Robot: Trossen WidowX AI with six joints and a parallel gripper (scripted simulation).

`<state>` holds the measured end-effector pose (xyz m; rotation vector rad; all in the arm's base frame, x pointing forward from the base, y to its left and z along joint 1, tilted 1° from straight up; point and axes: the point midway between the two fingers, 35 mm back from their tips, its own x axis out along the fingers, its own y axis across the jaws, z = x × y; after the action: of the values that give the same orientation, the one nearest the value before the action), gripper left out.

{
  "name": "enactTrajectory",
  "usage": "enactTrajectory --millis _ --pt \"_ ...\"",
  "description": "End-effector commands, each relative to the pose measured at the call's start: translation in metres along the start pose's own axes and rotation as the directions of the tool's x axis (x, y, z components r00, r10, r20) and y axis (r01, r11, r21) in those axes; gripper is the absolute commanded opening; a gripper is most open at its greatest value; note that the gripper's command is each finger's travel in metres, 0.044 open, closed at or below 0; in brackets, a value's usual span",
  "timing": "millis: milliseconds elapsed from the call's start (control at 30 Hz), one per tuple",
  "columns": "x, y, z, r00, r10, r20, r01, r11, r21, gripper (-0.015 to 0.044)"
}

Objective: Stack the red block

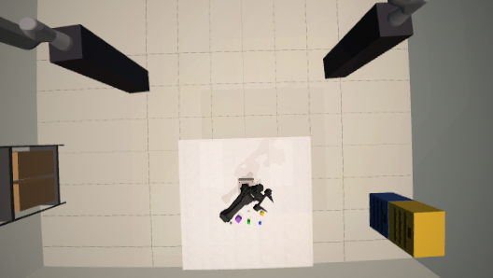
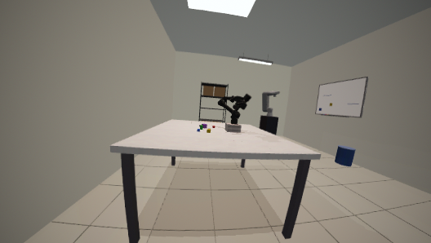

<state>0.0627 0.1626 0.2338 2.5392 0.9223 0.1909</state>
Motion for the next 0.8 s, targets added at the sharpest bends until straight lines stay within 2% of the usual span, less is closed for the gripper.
enactTrajectory --millis 0,33,400,767 --pt "0.0 0.0 0.0 1.0 0.001 0.002 -0.001 1.0 0.003 0.0426" --pt "0.001 0.0 0.001 1.0 0.006 0.01 -0.006 1.0 0.014 0.044" --pt "0.025 0.009 0.019 0.979 0.104 0.175 -0.144 0.961 0.236 0.044" --pt "0.047 0.023 0.044 0.913 0.195 0.357 -0.348 0.828 0.439 0.044"
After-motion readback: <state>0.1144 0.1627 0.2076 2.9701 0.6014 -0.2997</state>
